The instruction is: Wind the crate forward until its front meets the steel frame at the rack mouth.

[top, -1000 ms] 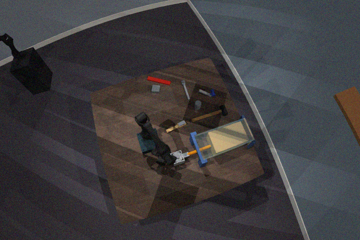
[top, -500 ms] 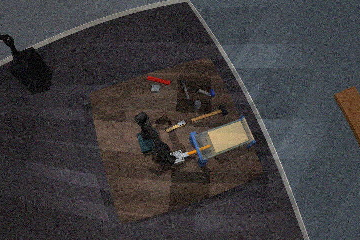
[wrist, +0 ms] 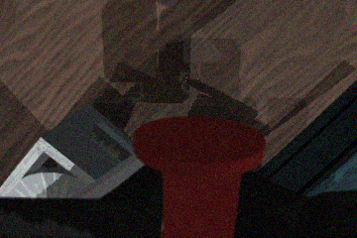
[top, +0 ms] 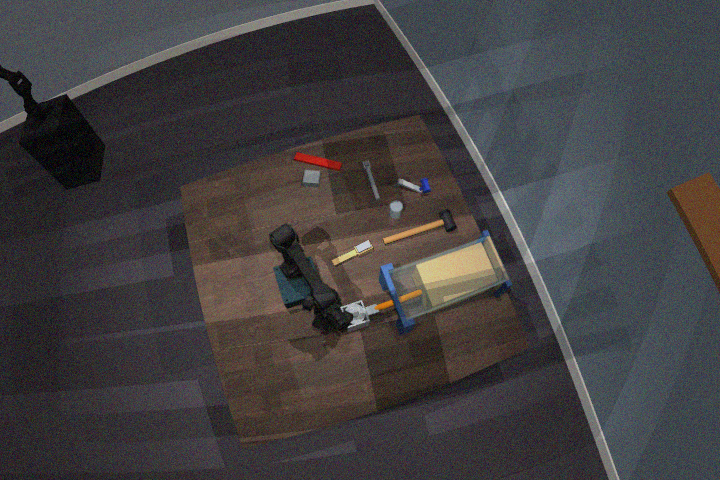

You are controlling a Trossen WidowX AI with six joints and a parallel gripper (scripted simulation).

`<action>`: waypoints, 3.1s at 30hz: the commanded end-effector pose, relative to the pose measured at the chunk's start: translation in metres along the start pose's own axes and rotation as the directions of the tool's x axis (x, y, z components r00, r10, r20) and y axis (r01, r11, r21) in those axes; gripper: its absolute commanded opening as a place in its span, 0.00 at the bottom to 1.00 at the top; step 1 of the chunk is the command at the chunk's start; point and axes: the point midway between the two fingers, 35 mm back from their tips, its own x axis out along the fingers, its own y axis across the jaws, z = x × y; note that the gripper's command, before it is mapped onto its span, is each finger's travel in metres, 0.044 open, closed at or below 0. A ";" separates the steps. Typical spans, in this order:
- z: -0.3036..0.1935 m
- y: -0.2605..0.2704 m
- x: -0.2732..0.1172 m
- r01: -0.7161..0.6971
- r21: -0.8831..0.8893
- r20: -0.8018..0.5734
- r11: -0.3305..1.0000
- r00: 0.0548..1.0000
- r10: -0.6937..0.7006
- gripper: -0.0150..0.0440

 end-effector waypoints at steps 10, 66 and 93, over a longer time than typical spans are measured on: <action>0.007 0.007 0.001 -0.004 -0.004 0.000 1.000 1.000 0.004 0.25; 0.039 0.082 0.000 -0.011 -0.004 0.003 1.000 1.000 0.011 0.25; 0.033 0.115 -0.001 -0.014 -0.004 0.002 1.000 1.000 0.014 0.25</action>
